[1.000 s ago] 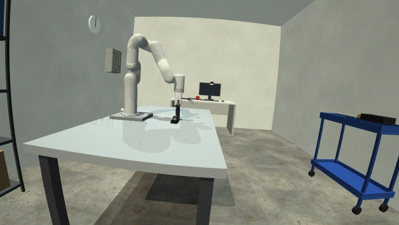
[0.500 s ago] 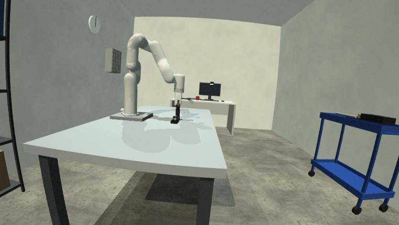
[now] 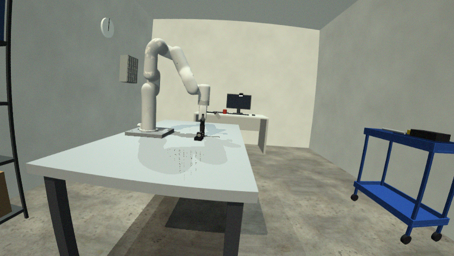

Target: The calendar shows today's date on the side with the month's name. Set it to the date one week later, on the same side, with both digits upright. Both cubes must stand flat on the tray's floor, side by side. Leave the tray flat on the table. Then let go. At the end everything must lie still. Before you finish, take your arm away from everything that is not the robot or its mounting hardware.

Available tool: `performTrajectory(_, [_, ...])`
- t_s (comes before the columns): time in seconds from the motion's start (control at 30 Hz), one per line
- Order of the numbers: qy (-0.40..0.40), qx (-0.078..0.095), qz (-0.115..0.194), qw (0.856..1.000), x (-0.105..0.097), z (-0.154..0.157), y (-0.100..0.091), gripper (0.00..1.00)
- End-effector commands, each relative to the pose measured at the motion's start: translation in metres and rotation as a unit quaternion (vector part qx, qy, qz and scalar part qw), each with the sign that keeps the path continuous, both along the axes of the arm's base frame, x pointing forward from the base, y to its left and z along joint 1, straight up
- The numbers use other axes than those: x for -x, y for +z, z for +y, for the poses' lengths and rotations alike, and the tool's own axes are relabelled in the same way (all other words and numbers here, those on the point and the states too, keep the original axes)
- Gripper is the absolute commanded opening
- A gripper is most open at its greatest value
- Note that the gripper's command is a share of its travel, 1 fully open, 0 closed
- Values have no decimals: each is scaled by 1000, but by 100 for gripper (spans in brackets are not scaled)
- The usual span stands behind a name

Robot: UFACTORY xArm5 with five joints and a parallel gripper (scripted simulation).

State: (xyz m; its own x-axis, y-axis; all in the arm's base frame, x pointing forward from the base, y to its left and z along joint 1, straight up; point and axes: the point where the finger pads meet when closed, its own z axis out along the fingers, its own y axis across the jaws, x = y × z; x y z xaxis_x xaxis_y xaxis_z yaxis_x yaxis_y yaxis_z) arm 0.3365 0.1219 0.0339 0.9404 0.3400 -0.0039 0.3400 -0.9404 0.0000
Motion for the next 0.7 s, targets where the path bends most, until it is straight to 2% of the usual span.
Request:
performTrajectory(0.0, [0,-1,-2,1000,-1,0,1,49])
performTrajectory(0.4, [0,-1,-2,1000,-1,0,1,49])
performTrajectory(0.67, [0,-1,-2,1000,-1,1,11,49])
